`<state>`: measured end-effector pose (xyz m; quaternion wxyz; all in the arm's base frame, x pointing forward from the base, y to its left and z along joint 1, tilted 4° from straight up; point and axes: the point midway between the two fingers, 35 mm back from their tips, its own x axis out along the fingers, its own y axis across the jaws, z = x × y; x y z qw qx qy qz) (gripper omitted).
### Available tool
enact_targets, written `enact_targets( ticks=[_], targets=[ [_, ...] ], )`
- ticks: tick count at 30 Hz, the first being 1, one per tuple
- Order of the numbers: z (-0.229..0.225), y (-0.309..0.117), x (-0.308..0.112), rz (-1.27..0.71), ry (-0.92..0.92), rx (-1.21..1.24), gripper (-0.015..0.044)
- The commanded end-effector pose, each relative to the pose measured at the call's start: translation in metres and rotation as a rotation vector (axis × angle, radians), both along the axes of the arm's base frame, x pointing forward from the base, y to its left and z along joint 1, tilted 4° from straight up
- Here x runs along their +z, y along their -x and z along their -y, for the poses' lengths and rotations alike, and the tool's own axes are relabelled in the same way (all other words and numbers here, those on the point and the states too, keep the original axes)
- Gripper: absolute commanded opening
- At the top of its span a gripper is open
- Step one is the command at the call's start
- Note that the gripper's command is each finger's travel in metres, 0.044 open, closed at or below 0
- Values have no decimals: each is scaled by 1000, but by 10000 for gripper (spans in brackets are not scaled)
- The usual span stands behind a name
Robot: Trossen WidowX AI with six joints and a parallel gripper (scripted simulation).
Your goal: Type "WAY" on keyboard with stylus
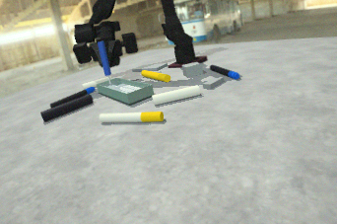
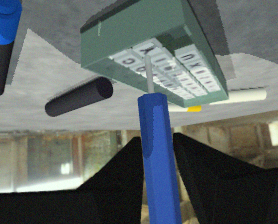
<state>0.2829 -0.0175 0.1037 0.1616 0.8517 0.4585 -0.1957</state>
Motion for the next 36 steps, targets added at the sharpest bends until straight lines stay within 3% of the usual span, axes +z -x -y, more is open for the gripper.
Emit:
enact_targets(
  ticks=[1,25,36],
  targets=[
    [-1,1,-3,-8,-7,-1,81],
    [-1,0,-7,-8,-7,-1,81],
    [-2,3,30,-8,-7,-1,81]
  ],
)
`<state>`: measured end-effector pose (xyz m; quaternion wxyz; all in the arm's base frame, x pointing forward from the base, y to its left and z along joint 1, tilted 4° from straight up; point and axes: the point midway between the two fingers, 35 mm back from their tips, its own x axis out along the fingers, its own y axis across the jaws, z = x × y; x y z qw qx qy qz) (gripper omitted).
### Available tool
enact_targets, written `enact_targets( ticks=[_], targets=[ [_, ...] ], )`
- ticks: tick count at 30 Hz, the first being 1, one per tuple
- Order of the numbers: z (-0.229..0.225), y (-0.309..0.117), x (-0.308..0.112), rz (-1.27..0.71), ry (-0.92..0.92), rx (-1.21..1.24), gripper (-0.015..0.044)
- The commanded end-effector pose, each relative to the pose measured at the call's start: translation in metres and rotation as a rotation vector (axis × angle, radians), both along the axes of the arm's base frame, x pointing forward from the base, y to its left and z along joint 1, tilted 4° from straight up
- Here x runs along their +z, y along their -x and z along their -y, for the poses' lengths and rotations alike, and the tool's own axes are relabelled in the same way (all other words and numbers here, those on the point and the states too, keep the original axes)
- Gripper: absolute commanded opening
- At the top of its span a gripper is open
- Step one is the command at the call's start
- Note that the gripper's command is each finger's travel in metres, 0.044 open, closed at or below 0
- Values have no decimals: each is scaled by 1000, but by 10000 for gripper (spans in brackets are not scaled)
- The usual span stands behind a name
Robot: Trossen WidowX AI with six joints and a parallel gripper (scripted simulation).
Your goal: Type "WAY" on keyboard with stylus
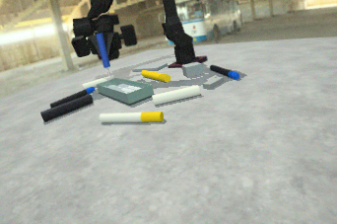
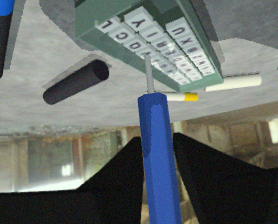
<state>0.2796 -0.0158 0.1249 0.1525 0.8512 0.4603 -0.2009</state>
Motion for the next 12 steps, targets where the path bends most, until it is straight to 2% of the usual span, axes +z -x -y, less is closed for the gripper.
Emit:
enact_targets(
  ticks=[1,12],
  targets=[
    [0,0,9,10,4,0,81],
    [0,0,7,3,2,0,81]
  ],
)
